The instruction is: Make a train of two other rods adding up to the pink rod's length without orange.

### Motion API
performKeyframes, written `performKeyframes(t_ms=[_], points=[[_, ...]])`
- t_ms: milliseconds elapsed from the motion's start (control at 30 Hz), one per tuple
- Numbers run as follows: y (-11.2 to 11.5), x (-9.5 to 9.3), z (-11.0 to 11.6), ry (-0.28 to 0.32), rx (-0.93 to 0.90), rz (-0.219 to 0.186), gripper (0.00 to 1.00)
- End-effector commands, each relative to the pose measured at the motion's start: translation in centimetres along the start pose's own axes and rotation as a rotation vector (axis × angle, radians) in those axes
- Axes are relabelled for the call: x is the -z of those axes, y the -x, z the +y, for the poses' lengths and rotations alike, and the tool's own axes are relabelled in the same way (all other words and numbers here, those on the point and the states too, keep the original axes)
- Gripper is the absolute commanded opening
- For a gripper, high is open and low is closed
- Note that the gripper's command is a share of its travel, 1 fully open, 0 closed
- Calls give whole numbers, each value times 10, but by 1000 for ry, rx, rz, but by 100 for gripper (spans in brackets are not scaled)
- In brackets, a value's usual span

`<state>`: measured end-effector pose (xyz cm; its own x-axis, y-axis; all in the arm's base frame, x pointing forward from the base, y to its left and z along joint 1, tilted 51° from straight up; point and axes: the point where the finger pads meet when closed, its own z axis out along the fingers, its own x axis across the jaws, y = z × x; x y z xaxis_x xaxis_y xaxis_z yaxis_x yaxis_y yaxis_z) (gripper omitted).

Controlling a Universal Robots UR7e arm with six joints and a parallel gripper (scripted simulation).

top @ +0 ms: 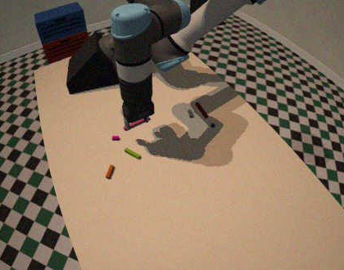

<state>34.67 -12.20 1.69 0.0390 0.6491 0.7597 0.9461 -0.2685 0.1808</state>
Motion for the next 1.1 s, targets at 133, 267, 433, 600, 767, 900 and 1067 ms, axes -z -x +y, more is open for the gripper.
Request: performKeyframes(t_ms=[133,267,433,600,767,900,1067], points=[[1,1,1,1,0,-3,100],[1,1,1,1,0,-3,100],[1,1,1,1,0,-3,100],[1,1,1,1,0,-3,100],[1,1,1,1,0,-3,100],[1,1,1,1,0,-3,100],[2,1,3,0,19,-3,100]])
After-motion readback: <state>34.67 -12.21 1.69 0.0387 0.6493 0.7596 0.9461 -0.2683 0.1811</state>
